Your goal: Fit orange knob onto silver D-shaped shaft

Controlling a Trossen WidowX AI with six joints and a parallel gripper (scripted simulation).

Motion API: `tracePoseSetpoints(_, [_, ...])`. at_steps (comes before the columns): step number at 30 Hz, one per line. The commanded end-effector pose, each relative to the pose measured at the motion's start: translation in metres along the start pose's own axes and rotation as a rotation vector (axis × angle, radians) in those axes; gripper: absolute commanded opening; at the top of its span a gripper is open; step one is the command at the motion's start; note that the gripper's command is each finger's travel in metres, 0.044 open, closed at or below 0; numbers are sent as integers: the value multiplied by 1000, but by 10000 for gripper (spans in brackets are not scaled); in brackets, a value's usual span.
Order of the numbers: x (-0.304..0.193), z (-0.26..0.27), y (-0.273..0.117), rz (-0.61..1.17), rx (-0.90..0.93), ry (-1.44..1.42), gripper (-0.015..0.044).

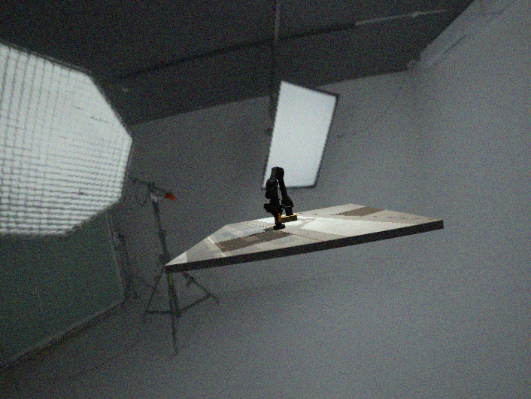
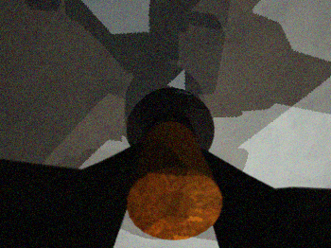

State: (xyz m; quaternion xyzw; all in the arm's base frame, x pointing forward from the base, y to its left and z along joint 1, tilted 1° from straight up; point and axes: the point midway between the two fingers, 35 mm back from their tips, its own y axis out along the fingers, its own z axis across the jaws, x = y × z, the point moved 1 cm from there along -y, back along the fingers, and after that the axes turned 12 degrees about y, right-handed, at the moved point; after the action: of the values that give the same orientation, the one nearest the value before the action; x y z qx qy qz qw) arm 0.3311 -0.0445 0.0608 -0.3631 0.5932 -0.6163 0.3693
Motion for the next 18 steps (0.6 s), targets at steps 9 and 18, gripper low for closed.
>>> tracePoseSetpoints(9, [0,-3,1,0,-12,86,0])
tracePoseSetpoints(18, [0,0,1,1,-2,59,0])
